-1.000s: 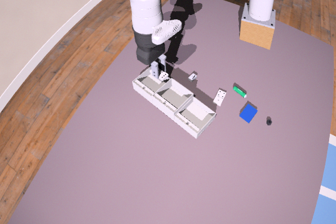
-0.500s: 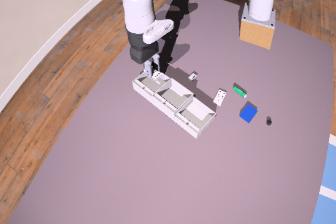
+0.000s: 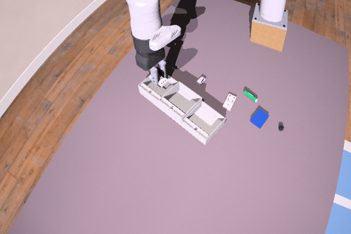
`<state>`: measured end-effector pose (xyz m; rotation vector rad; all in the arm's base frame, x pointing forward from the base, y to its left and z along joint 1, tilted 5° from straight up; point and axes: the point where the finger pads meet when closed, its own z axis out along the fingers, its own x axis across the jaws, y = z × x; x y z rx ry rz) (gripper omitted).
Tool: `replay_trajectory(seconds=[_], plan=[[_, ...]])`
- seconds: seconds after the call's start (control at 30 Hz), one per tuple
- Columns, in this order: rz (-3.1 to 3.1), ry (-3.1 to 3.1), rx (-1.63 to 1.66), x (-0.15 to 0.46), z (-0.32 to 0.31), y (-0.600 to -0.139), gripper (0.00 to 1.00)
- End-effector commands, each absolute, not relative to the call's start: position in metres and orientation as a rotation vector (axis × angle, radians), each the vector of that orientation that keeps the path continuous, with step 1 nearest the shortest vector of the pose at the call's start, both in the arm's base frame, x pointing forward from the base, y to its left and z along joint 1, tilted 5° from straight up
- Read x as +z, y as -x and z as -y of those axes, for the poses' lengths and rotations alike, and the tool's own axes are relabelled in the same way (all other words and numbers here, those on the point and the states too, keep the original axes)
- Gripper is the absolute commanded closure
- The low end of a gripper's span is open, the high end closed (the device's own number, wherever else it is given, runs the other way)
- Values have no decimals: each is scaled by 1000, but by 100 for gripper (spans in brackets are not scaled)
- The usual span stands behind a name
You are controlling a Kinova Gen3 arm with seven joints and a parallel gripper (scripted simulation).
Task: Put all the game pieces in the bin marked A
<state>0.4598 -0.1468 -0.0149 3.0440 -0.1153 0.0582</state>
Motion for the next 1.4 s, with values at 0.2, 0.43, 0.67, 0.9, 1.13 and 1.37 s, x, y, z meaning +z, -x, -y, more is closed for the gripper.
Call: replay_trajectory(seconds=[0.2, 0.43, 0.67, 0.9, 1.13, 1.37], plan=[[111, -3048, 51, -30, 145, -459, 51], [111, -3048, 51, -44, 147, -460, 51], [111, -3048, 51, -49, 146, -459, 51], [111, -3048, 51, -49, 146, -459, 51], [111, -3048, 51, -49, 146, -459, 35], [111, -3048, 51, -49, 146, -459, 35]])
